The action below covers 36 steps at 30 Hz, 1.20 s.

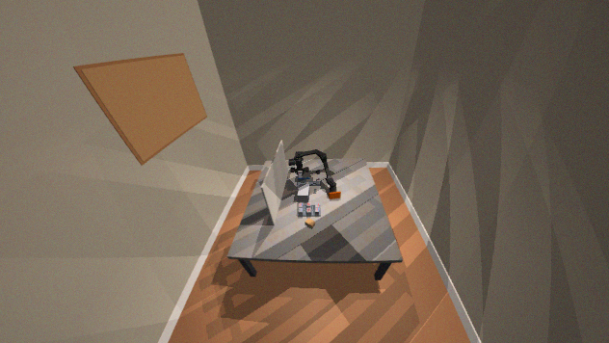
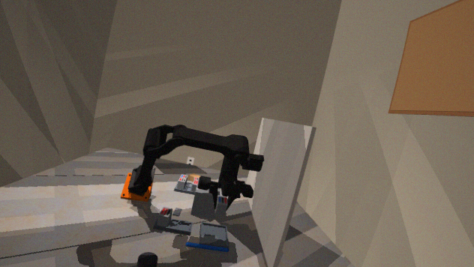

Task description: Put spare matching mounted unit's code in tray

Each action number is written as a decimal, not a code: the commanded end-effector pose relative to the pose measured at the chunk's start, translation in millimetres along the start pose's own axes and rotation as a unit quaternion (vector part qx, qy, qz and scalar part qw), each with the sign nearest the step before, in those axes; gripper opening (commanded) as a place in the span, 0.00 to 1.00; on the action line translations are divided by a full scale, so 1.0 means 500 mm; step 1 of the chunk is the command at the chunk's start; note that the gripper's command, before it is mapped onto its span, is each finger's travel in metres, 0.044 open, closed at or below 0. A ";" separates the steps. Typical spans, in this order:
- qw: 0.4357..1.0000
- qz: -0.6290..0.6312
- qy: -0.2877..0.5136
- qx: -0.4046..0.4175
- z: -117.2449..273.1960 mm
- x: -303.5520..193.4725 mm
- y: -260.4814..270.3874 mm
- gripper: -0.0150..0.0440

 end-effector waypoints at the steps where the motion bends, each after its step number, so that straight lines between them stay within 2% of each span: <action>1: 1.000 0.002 -0.002 0.002 -0.004 0.000 0.001 0.25; 36: 1.000 -0.001 -0.001 0.002 -0.054 0.000 0.005 0.25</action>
Point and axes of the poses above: the point midway between the two fingers, 35 mm back from their tips, its own z axis back along the fingers, its own y axis across the jaws, x = y × z, the point moved 10 cm from there along z, back along the fingers, and after that the axes turned 4 degrees about z, right-handed, at the moved point
